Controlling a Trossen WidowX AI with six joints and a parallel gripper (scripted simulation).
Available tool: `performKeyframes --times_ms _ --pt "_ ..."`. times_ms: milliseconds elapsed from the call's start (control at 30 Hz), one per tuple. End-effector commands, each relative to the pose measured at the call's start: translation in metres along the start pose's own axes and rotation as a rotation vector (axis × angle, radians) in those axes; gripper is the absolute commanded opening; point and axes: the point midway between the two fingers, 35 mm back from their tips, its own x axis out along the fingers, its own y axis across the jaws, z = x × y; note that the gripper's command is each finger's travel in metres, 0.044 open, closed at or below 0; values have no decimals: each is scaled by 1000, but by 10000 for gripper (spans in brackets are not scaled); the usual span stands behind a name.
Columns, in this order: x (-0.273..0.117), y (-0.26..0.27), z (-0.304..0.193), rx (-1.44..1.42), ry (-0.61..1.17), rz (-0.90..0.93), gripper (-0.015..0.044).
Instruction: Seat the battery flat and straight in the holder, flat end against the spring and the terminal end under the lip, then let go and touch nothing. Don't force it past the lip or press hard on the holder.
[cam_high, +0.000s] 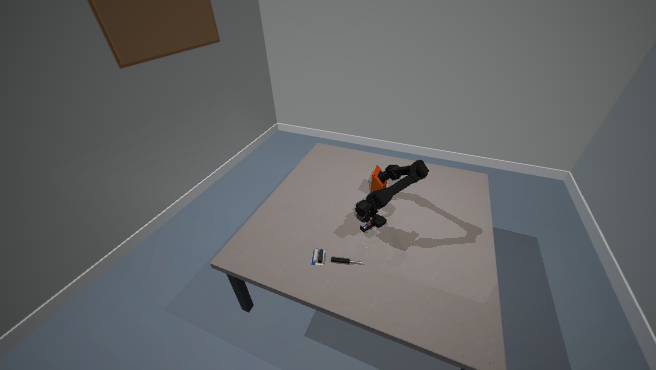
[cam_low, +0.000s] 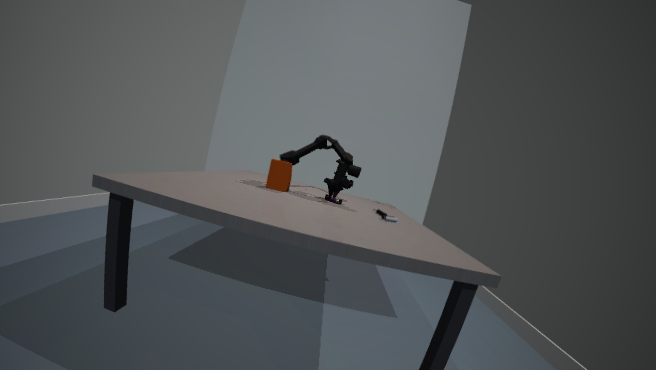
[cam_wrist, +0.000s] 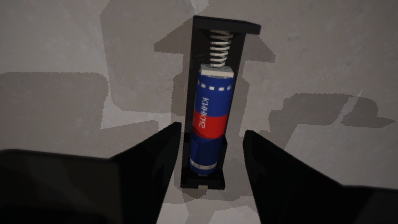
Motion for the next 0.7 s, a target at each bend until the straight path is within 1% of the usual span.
performKeyframes --times_ms 0,133,200,233,667 --pt "-25 -2 1 -6 -13 -3 269" --pt "-66 -4 -3 -9 -15 -5 374" --pt "-73 -5 -5 -10 -14 -5 426" --pt "-73 -7 -5 -10 -14 -5 440" --pt "-73 -8 -5 -10 -14 -5 440"
